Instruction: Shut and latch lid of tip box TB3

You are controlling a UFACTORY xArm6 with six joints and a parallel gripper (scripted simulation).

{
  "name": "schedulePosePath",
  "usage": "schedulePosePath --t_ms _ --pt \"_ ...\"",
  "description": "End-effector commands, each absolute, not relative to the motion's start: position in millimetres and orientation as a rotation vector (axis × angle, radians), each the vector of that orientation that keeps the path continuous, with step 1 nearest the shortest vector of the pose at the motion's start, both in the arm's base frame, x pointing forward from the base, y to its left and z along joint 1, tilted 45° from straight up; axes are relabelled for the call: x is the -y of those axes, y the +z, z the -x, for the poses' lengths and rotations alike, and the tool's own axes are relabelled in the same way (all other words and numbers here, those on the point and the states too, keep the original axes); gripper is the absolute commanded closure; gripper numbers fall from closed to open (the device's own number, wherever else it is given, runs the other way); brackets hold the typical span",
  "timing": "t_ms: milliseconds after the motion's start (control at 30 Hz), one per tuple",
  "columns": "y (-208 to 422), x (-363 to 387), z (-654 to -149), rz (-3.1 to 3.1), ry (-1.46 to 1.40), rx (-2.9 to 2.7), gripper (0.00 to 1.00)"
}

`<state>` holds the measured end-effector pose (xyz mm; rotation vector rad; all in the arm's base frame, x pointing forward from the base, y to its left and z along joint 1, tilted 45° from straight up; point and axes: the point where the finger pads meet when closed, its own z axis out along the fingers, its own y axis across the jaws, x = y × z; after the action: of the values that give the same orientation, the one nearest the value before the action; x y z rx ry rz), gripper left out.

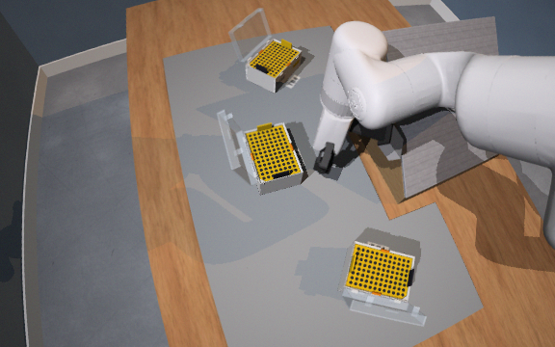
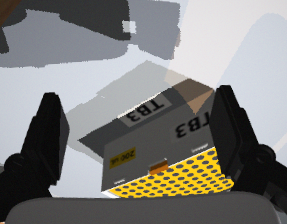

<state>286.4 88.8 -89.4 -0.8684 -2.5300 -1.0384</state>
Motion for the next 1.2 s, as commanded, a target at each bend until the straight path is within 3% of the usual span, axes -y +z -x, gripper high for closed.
schedulePosePath --t_ms 0,1167 --pt "-89.1 -88.2 -287.3 0.87 -1.039 2.532 0.0" --pt "-78.5 -77.7 -287.6 0.869 -1.039 2.532 0.0"
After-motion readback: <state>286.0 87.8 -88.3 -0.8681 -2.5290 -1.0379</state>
